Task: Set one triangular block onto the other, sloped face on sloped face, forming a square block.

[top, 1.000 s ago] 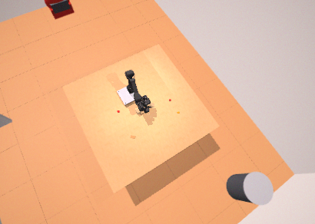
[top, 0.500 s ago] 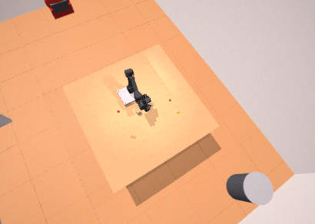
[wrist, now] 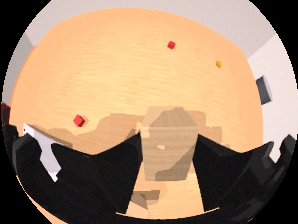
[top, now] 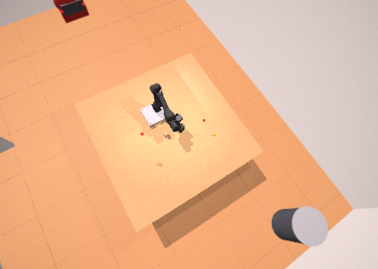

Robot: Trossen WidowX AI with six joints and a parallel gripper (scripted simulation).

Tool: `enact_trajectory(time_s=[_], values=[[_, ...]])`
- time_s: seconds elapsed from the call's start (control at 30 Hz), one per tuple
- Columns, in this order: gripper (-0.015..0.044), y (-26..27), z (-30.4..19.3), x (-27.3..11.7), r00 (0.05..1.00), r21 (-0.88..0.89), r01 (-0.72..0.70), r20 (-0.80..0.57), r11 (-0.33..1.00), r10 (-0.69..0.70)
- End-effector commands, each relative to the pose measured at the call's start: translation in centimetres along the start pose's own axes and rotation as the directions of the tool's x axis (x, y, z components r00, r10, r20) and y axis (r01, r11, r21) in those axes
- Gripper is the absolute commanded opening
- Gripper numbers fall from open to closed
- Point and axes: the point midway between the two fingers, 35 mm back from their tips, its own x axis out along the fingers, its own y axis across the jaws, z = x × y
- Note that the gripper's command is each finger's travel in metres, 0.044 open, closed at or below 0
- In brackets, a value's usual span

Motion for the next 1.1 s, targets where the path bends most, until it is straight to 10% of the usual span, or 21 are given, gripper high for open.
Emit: enact_trajectory(time_s=[0.0, 1.07], values=[[0.0, 0.0, 0.1, 0.2, 0.999, -0.109, -0.038, -0.04, 0.993, 0.034], [0.0, -0.5, 1.2, 0.0, 0.899, -0.801, -0.437, -0.382, 0.408, 0.212]])
